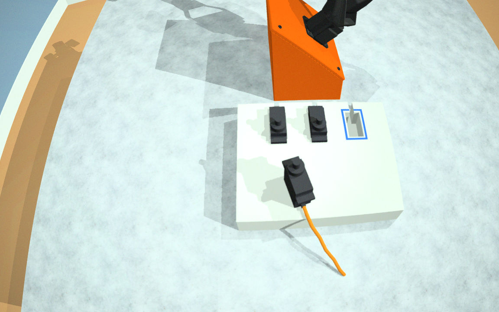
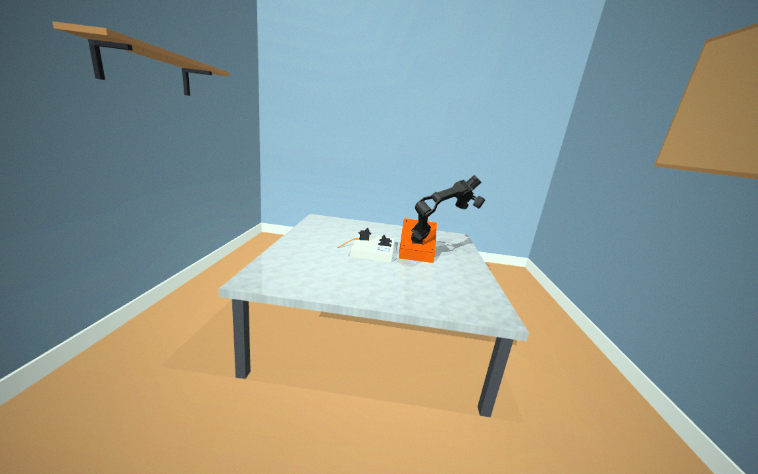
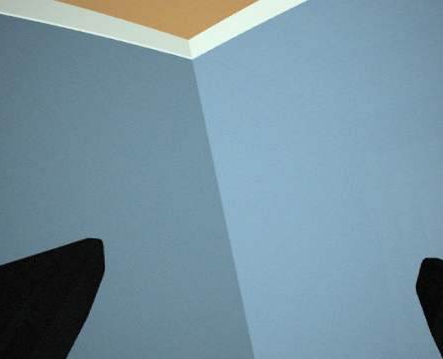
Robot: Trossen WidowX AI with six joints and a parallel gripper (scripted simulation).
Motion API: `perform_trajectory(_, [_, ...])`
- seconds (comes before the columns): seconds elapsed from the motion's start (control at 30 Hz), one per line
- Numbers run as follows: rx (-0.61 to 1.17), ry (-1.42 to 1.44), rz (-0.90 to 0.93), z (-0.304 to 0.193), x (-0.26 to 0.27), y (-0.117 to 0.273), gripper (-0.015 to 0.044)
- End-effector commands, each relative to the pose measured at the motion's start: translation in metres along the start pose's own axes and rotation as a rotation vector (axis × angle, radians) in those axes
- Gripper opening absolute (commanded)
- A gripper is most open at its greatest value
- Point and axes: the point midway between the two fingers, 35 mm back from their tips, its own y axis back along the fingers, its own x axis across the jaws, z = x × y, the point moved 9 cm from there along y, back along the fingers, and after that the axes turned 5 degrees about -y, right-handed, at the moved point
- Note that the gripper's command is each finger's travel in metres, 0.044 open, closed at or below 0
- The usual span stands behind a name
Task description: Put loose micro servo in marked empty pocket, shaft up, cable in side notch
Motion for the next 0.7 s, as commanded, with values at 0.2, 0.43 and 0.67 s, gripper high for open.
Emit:
perform_trajectory(0.2, [-0.063, 0.253, -0.180, -0.002, -0.065, -0.012, 0.0440])
perform_trajectory(0.43, [-0.113, 0.435, -0.315, 0.004, -0.116, -0.015, 0.0440])
perform_trajectory(0.67, [-0.128, 0.589, -0.390, 0.014, -0.155, -0.012, 0.0440])
